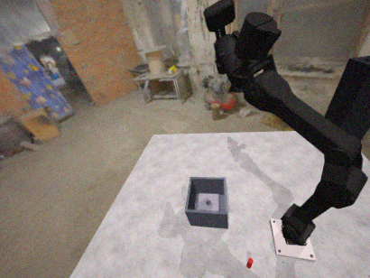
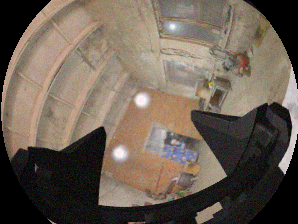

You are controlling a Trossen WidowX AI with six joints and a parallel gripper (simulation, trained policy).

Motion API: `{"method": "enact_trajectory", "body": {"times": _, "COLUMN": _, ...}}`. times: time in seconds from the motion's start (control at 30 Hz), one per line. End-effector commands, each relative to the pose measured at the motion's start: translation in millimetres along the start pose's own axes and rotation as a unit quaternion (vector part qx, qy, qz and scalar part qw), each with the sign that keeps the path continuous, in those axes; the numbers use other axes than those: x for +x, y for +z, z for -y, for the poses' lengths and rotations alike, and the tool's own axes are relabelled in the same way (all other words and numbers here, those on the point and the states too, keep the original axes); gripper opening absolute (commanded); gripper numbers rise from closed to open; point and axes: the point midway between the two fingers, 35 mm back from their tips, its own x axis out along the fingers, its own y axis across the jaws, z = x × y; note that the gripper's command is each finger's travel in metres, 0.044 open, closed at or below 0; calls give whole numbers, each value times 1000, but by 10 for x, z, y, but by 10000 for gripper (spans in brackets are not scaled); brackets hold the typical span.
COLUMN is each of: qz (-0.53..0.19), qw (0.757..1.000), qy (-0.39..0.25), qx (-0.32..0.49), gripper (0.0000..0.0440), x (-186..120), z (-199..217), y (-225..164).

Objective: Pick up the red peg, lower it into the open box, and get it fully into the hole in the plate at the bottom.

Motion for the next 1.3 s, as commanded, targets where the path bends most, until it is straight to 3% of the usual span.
{"method": "enact_trajectory", "body": {"times": 0.0, "qz": -27, "qw": 999, "qy": -22, "qx": 24, "gripper": 440, "x": -83, "z": 88, "y": -161}}
{"method": "enact_trajectory", "body": {"times": 0.63, "qz": -153, "qw": 973, "qy": -111, "qx": 135, "gripper": 440, "x": -642, "z": 308, "y": -824}}
{"method": "enact_trajectory", "body": {"times": 1.27, "qz": -280, "qw": 911, "qy": -215, "qx": 213, "gripper": 440, "x": -1408, "z": 496, "y": -1409}}
